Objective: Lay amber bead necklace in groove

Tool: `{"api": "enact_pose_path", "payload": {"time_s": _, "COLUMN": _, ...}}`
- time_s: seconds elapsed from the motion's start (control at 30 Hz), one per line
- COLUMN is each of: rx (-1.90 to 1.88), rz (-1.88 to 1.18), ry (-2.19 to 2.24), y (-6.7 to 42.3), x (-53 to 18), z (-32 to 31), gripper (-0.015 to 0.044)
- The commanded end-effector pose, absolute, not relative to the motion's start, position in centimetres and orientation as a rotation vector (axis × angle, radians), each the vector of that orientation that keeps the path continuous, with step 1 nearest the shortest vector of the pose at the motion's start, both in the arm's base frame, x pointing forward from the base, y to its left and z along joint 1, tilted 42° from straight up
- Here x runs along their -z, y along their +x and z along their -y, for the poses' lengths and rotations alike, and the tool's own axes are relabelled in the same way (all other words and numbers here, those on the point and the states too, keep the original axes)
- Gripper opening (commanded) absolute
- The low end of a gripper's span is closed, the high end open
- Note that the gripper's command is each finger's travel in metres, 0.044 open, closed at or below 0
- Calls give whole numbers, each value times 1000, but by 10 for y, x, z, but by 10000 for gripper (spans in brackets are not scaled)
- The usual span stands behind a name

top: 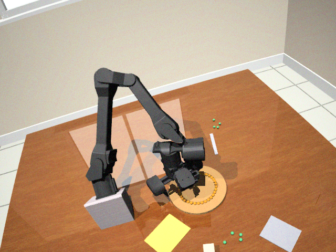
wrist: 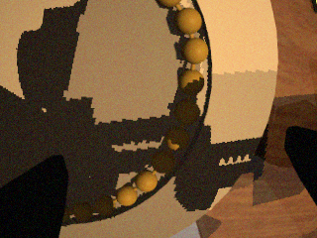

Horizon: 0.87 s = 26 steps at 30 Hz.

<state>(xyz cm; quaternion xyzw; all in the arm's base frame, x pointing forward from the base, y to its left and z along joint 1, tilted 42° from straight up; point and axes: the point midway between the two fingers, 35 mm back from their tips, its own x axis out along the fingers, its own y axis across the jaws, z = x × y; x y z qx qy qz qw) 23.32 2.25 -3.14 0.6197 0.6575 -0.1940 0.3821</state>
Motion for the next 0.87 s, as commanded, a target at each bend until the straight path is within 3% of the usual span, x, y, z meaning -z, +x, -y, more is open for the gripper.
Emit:
{"api": "enact_pose_path", "payload": {"time_s": 0.0, "rx": 493, "rz": -1679, "ry": 1578, "y": 233, "x": 31, "z": -23, "gripper": 440}}
{"api": "enact_pose_path", "payload": {"time_s": 0.33, "rx": 494, "rz": -1679, "ry": 1578, "y": 233, "x": 30, "z": -21, "gripper": 440}}
{"api": "enact_pose_path", "payload": {"time_s": 0.53, "rx": 498, "rz": -1676, "ry": 1578, "y": 229, "x": -26, "z": 30, "gripper": 440}}
{"api": "enact_pose_path", "payload": {"time_s": 0.83, "rx": 498, "rz": -1676, "ry": 1578, "y": 228, "x": -28, "z": 32, "gripper": 440}}
